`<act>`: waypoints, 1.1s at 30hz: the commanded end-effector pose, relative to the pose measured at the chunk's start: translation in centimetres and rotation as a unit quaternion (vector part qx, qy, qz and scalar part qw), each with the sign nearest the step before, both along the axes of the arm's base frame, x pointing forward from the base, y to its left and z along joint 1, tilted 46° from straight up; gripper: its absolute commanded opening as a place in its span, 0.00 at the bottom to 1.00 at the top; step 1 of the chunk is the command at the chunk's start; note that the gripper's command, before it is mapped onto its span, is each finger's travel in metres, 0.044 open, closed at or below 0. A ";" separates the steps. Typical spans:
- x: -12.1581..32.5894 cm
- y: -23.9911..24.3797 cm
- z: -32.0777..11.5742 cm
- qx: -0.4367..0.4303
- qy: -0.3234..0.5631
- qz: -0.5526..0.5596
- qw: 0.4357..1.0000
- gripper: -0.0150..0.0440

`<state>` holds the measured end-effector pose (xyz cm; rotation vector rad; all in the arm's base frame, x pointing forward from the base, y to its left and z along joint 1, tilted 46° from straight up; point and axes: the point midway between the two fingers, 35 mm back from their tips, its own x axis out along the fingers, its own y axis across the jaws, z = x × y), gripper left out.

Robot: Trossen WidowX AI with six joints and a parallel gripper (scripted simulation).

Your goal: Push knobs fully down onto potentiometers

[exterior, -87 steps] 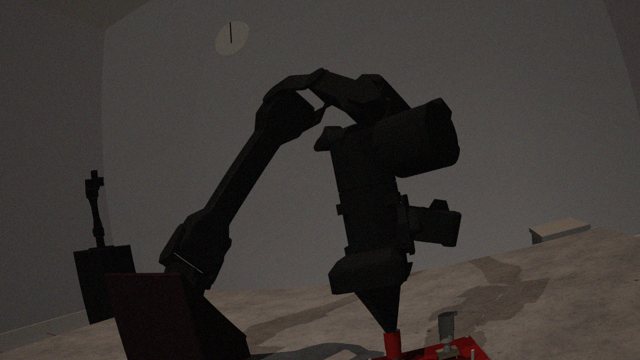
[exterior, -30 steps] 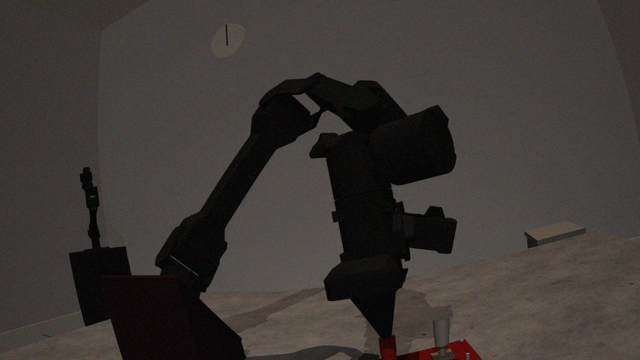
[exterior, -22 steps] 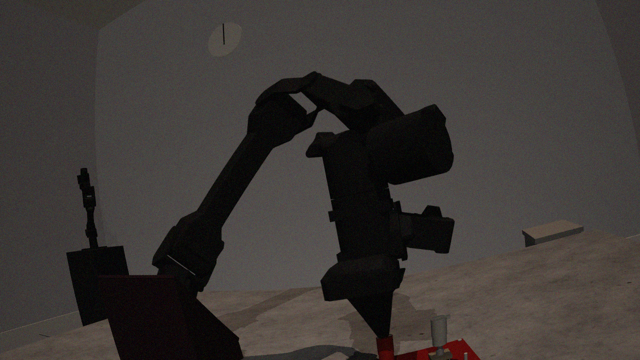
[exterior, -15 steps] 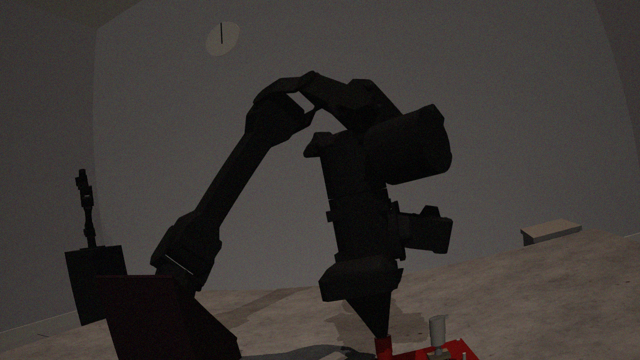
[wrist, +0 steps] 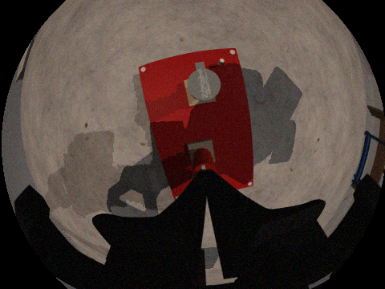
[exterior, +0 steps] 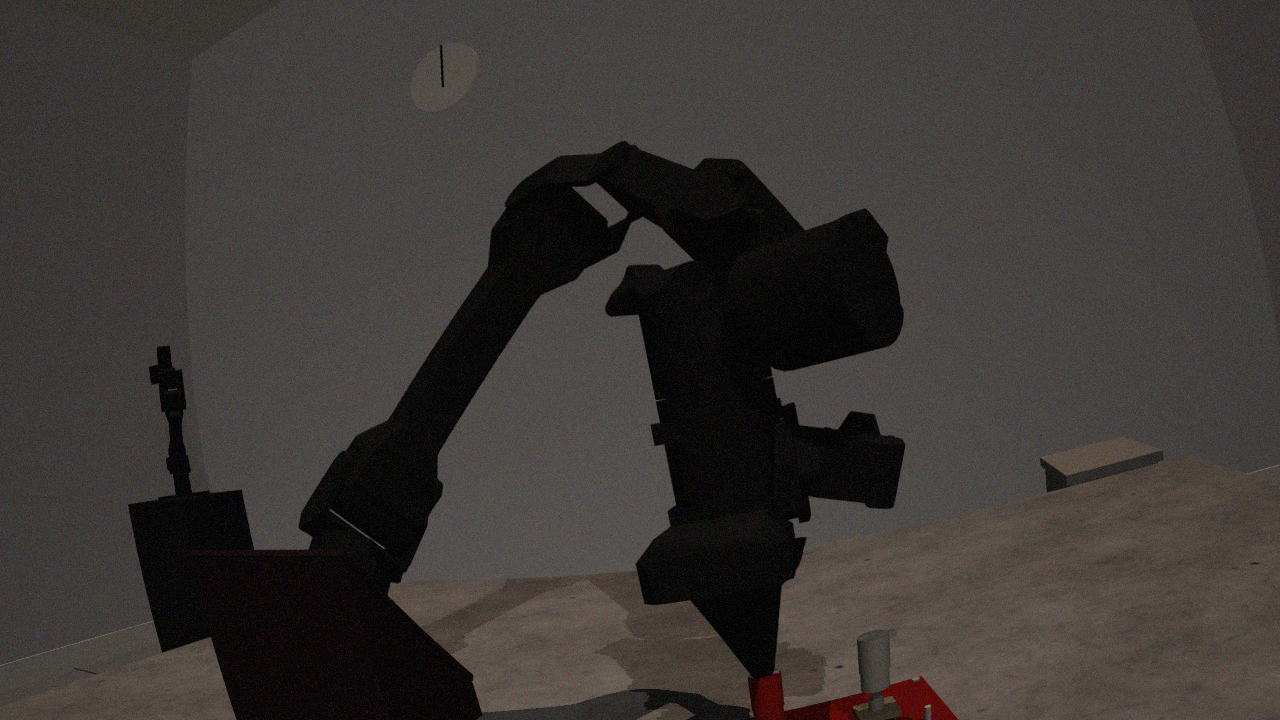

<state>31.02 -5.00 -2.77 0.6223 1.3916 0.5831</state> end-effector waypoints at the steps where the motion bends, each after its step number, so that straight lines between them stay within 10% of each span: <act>1: 0.4 1.3 -0.9 0.002 -0.001 0.017 1.000 0.25; 33: 0.2 -1.2 1.5 0.002 -0.001 0.017 1.000 0.25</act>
